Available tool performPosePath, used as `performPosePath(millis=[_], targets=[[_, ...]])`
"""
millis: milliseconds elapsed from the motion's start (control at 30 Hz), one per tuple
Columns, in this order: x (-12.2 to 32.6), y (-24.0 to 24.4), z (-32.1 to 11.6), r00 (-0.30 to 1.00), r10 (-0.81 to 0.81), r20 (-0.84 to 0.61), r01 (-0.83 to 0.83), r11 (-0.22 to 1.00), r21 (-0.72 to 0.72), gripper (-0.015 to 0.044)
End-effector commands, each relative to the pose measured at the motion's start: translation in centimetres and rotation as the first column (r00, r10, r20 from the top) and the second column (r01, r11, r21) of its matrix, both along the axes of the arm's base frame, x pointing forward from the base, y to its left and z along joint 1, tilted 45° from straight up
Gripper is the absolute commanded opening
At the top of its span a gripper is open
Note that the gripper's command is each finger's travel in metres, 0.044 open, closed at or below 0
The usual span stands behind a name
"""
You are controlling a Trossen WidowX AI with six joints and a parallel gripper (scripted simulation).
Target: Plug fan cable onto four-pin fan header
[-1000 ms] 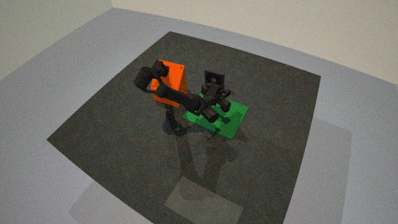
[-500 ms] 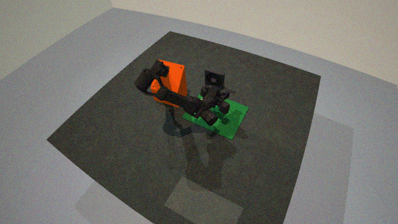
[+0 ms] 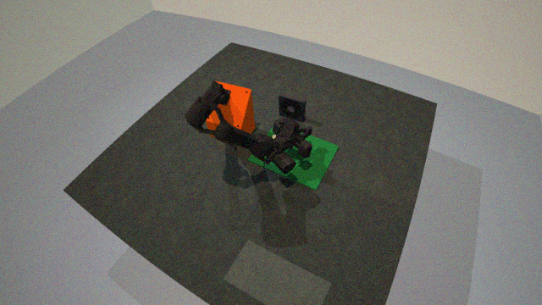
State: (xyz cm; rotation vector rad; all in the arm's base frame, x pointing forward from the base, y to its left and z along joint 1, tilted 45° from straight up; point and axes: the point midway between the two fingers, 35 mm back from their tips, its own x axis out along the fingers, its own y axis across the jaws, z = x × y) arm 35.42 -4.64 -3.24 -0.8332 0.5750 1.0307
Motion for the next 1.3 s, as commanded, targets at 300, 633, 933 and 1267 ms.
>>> performPosePath(millis=[300, 633, 933, 1267], targets=[[0.1, -0.9, -0.8, 1.0, 0.003, 0.003, -0.003, 1.0, 0.001, 0.0], [0.1, -1.5, -1.4, 1.0, 0.003, 0.003, -0.003, 1.0, 0.001, 0.0], [0.2, -2.0, -2.0, 1.0, 0.003, 0.003, -0.003, 1.0, 0.001, 0.0], [0.2, -2.6, -2.6, 1.0, 0.003, 0.002, -0.003, 1.0, 0.001, 0.0]])
